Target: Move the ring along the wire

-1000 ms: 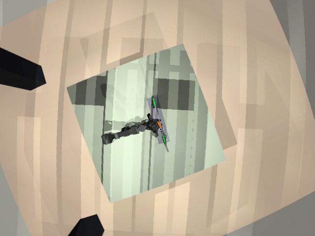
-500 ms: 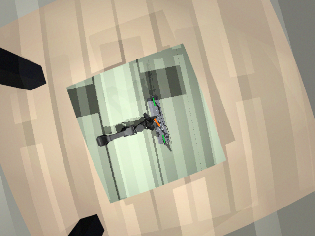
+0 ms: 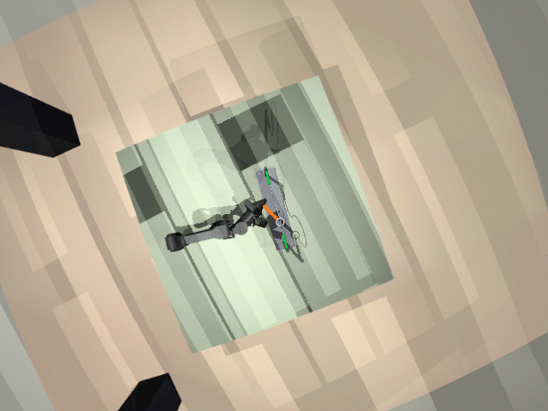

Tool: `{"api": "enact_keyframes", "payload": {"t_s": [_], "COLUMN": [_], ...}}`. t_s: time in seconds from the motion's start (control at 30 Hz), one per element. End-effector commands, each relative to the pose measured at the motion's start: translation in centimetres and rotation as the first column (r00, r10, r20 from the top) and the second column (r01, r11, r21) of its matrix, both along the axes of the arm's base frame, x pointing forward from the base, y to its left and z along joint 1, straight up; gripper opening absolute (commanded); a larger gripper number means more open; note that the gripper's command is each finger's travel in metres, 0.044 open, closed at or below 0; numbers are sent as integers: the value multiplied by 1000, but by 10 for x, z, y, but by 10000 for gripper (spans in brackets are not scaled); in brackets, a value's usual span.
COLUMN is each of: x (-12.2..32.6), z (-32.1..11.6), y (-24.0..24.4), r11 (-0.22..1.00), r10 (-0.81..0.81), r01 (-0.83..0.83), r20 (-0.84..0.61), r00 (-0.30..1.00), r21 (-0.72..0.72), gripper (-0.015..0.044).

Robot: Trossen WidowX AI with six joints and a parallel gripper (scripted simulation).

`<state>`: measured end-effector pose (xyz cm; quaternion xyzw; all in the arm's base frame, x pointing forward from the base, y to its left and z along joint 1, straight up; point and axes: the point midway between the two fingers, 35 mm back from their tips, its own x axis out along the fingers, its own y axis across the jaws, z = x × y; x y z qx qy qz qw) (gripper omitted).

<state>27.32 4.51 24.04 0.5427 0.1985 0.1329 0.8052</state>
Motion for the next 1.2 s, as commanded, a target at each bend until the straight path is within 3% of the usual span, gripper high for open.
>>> {"api": "enact_keyframes", "payload": {"t_s": [0.0, 1.17], "x": [-2, -3], "z": [15, 93], "y": [4, 9], "r11": [997, 825], "r10": [19, 3], "r01": [-20, -36], "r20": [8, 58], "r00": [1000, 998], "r21": [79, 564], "gripper": [-150, -150]}}
